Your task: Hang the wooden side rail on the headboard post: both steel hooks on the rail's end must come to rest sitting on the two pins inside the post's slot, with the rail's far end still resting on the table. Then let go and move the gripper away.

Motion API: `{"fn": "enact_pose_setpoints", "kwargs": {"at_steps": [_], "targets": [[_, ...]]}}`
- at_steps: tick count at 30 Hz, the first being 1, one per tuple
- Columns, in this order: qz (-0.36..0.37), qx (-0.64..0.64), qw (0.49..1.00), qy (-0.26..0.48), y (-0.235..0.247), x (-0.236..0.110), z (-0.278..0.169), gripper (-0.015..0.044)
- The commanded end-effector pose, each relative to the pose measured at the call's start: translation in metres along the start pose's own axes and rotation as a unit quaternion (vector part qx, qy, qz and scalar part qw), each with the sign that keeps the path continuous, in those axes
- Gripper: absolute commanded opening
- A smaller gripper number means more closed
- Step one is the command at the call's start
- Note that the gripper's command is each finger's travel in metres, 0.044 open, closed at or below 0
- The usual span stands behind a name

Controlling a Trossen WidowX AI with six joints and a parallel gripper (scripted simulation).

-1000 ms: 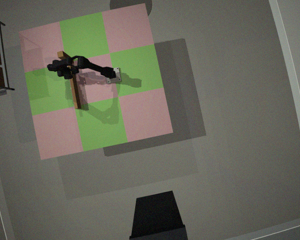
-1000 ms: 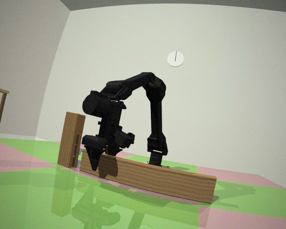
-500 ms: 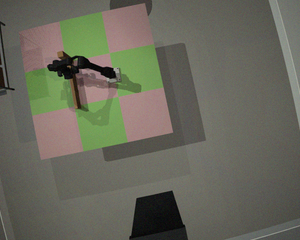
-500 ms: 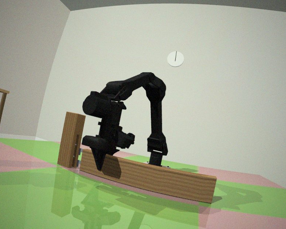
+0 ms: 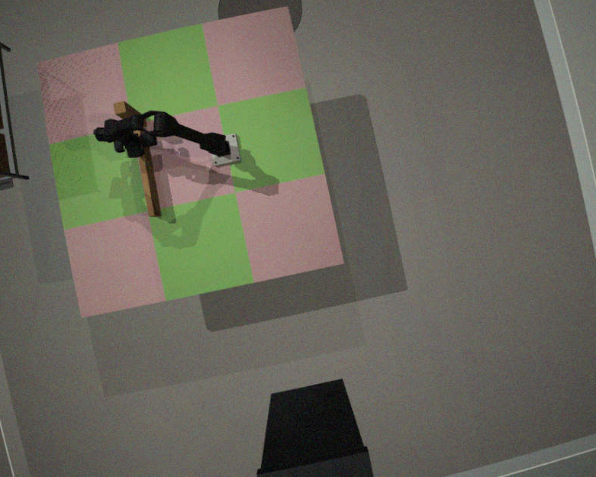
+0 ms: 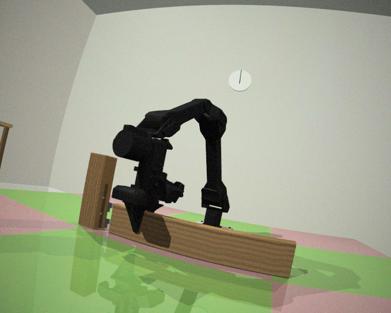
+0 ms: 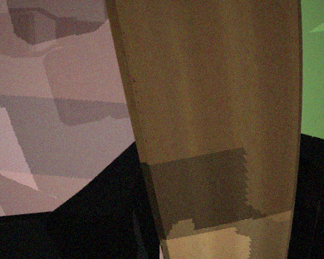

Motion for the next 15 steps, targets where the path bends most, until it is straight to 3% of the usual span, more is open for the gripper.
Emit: {"fn": "enact_pose_setpoints", "kwargs": {"at_steps": [1, 15], "targets": [[-0.001, 0.000, 1.000, -0.003, -0.0021, -0.0002, 0.0012, 0.0000], [-0.001, 0.000, 1.000, -0.003, -0.0079, -0.0004, 0.0026, 0.0000]]}}
Point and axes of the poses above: the point midway between the two fingers, 35 mm back from their tips, its own x axis out along the fingers, its own y axis across the jaws, z = x × y, the point moved 7 cm from there along -x, back along the fingers, and after that the axes turned 13 degrees about x, right-handed, at the moved point
